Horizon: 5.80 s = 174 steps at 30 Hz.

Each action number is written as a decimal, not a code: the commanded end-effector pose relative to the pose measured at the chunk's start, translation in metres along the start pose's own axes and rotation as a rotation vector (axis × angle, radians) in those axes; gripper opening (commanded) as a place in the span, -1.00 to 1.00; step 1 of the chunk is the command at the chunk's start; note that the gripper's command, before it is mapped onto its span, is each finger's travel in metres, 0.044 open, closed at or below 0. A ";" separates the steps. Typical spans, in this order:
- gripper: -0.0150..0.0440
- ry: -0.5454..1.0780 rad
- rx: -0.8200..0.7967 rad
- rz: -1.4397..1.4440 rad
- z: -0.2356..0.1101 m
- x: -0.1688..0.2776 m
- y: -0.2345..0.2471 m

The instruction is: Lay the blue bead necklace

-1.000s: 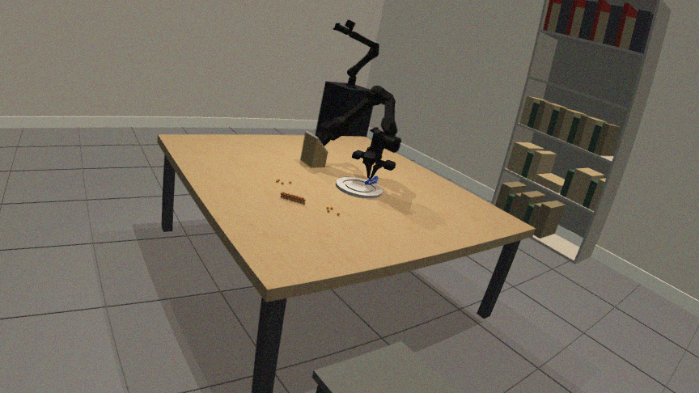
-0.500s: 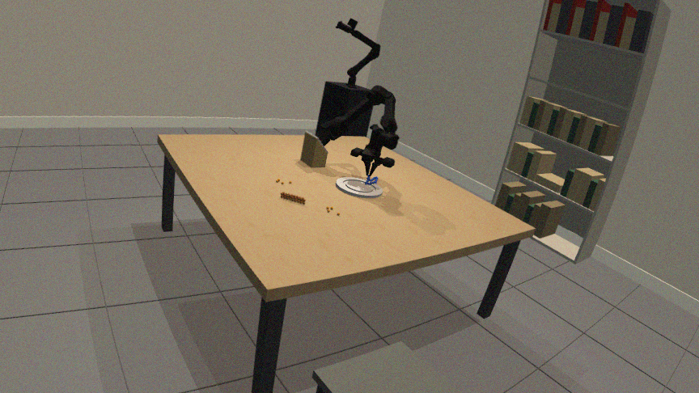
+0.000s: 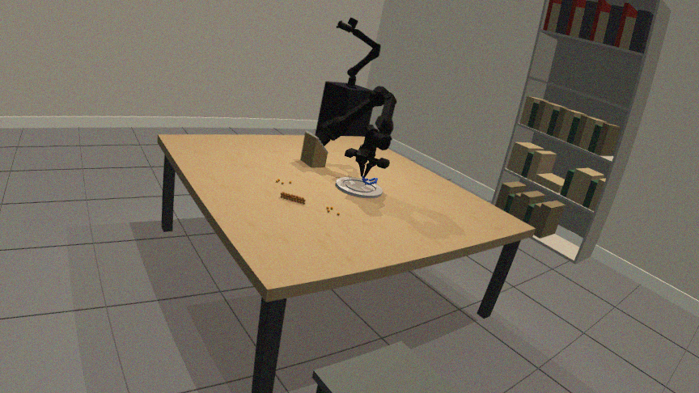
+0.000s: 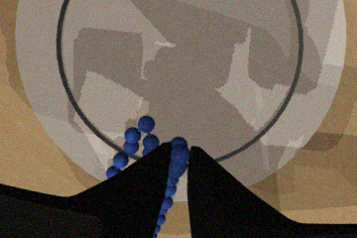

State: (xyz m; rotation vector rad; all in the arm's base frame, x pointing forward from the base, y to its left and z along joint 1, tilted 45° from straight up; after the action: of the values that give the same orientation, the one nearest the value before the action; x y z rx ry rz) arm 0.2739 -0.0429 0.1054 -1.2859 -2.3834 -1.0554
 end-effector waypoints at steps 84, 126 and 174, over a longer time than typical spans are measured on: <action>1.00 -0.006 -0.002 -0.007 -0.001 -0.002 -0.002; -0.08 -0.004 -0.004 0.052 0.020 0.050 0.014; -0.49 -0.003 -0.007 0.049 0.025 0.051 0.015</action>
State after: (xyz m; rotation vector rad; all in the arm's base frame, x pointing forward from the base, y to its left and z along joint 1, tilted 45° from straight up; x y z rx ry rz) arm 0.2588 0.0117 0.1205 -1.3413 -2.3396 -1.0488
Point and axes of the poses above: the point midway between the two fingers, 35 mm back from their tips, its own z axis out along the fingers, its own y axis across the jaws, x = y × z, the point moved 10 cm from there along -z, back along the fingers, and after that the axes turned 12 degrees about -z, right-handed, at the moved point
